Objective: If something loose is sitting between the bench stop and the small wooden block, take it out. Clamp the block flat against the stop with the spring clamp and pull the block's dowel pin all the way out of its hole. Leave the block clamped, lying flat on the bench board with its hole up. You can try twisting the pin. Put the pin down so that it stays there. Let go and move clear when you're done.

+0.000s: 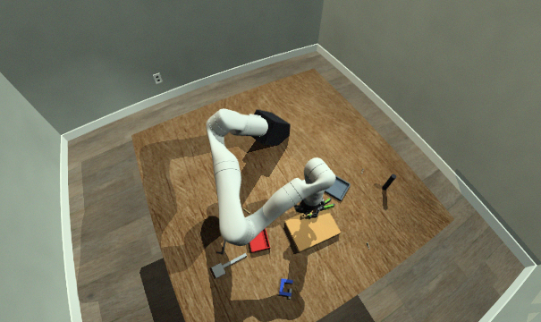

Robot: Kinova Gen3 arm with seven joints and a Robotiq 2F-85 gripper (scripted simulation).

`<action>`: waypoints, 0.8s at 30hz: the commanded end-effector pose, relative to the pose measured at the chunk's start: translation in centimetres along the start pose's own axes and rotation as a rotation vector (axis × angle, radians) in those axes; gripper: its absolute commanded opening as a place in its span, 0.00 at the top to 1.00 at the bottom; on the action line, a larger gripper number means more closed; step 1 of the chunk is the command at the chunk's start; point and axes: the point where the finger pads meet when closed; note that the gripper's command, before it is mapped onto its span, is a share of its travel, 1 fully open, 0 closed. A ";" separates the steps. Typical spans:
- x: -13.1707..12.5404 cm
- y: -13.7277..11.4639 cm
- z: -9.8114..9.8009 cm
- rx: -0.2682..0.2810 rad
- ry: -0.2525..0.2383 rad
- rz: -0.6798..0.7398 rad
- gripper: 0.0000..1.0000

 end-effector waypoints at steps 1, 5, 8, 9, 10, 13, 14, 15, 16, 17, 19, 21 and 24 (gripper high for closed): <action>0.1 0.0 -0.1 -0.002 0.002 -0.031 0.90; 0.1 0.0 -0.1 -0.002 0.002 -0.049 0.90; 0.1 0.0 -0.1 -0.002 0.002 -0.076 0.90; 0.1 0.0 -0.1 -0.002 0.002 -0.085 0.90; 0.1 0.0 -0.1 -0.002 0.002 -0.095 0.90; 0.1 0.0 -0.1 -0.002 0.002 -0.122 0.90; 0.1 0.0 -0.1 -0.002 0.002 -0.131 0.90; 0.1 0.0 -0.1 -0.002 0.002 -0.140 0.90; 0.1 0.0 -0.1 -0.002 0.002 -0.149 0.90; 0.1 0.0 -0.1 -0.002 0.002 -0.158 0.90; 0.1 0.0 -0.1 -0.002 0.002 -0.168 0.90; 0.1 0.0 -0.1 -0.002 0.002 -0.177 0.90; 0.1 0.0 -0.1 -0.002 0.002 -0.204 0.90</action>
Point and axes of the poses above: the point where the finger pads meet when closed, its own z axis out along the fingers, its own x axis across the jaws, y = z × x, and after that the axes turned 6 degrees about z, right-handed
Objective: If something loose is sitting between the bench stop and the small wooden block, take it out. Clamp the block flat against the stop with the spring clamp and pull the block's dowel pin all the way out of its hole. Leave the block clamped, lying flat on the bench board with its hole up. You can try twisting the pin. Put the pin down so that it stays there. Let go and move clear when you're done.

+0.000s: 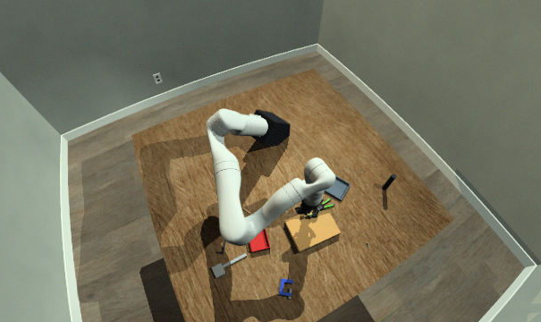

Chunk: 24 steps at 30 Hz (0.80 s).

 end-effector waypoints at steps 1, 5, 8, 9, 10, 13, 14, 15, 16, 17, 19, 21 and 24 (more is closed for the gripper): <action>0.1 0.0 -0.1 -0.002 0.002 -0.029 0.90; 0.1 0.0 -0.1 -0.002 0.002 -0.066 0.90; 0.1 0.0 -0.1 -0.002 0.002 -0.093 0.90; 0.1 0.0 -0.1 -0.002 0.002 -0.102 0.90; 0.1 0.0 -0.1 -0.002 0.002 -0.112 0.90; 0.1 0.0 -0.1 -0.002 0.002 -0.121 0.90; 0.1 0.0 -0.1 -0.002 0.002 -0.130 0.90; 0.1 0.0 -0.1 -0.002 0.002 -0.139 0.90; 0.1 0.0 -0.1 -0.002 0.002 -0.148 0.90; 0.1 0.0 -0.1 -0.002 0.002 -0.157 0.90; 0.1 0.0 -0.1 -0.002 0.002 -0.176 0.90; 0.1 0.0 -0.1 -0.002 0.002 -0.194 0.90; 0.1 0.0 -0.1 -0.002 0.002 -0.221 0.90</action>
Point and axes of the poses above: the point where the finger pads meet when closed, its own z axis out along the fingers, its own x axis across the jaws, y = z × x, and after that the axes turned 6 degrees about z, right-handed
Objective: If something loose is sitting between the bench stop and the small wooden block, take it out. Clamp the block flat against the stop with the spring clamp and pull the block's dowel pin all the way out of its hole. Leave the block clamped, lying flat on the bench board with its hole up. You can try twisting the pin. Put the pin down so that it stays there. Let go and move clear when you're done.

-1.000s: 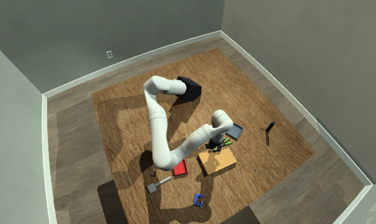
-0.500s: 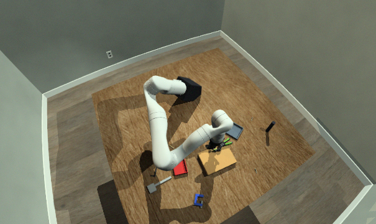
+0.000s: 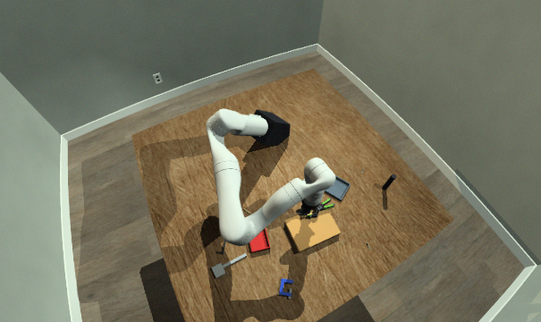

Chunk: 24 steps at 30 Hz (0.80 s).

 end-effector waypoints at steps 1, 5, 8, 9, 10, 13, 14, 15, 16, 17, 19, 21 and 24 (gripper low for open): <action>0.1 0.0 -0.1 -0.002 0.002 -0.031 0.90; 0.1 0.0 -0.1 -0.002 0.002 -0.059 0.90; 0.1 0.0 -0.1 -0.002 0.002 -0.077 0.90; 0.1 0.0 -0.1 -0.002 0.002 -0.086 0.90; 0.1 0.0 -0.1 -0.002 0.002 -0.095 0.90; 0.1 0.0 -0.1 -0.002 0.002 -0.123 0.90; 0.1 0.0 -0.1 -0.002 0.002 -0.132 0.90; 0.1 0.0 -0.1 -0.002 0.002 -0.141 0.90; 0.1 0.0 -0.1 -0.002 0.002 -0.150 0.90; 0.1 0.0 -0.1 -0.002 0.002 -0.160 0.90; 0.1 0.0 -0.1 -0.002 0.001 -0.178 0.90; 0.1 0.0 -0.1 -0.002 0.001 -0.196 0.90; 0.1 0.0 -0.1 -0.002 0.001 -0.205 0.90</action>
Point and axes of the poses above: the point where the finger pads meet when closed, its own z axis out along the fingers, its own x axis across the jaws, y = z × x, and after that the axes turned 6 degrees about z, right-handed
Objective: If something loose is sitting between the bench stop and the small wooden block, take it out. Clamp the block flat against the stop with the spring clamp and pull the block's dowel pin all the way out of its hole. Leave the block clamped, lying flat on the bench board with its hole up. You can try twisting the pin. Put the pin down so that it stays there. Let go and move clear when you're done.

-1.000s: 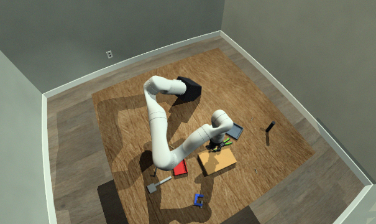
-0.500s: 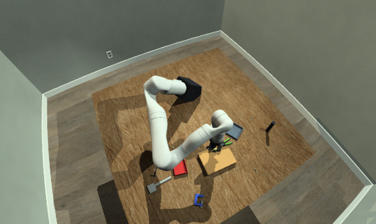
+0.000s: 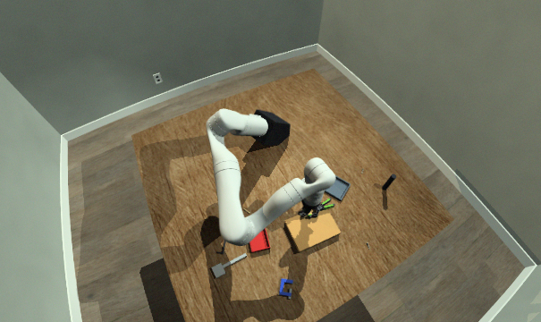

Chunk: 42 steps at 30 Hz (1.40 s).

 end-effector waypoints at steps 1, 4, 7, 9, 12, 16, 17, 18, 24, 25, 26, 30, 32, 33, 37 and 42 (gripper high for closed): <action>0.1 0.1 -0.1 -0.002 0.001 -0.021 0.90; 0.1 0.1 -0.1 -0.002 0.001 -0.049 0.90; 0.1 0.1 -0.1 -0.002 0.001 -0.076 0.90; 0.1 0.1 -0.1 -0.002 0.001 -0.095 0.90; 0.1 0.1 -0.1 -0.002 0.001 -0.122 0.90; 0.1 0.0 -0.1 -0.002 0.001 -0.141 0.90; 0.1 0.0 -0.1 -0.002 0.001 -0.150 0.90; 0.1 0.0 -0.1 -0.002 0.001 -0.159 0.90; 0.1 0.0 -0.1 -0.002 0.001 -0.214 0.90; 0.1 0.0 -0.1 -0.002 0.001 -0.223 0.90; 0.1 0.0 -0.2 -0.002 0.001 -0.232 0.90; 0.1 0.1 -0.2 -0.002 0.001 -0.203 0.90; 0.1 0.1 -0.2 -0.002 0.001 -0.194 0.90; 0.1 0.1 -0.2 -0.002 0.001 -0.194 0.90; 0.1 0.1 -0.2 -0.002 0.001 -0.157 0.90; 0.1 0.1 -0.2 -0.002 0.001 -0.111 0.90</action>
Point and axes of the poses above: the point where the finger pads meet when closed, its own z axis out along the fingers, its own x axis across the jaws, y = z × x, and after that the axes turned 6 degrees about z, right-handed
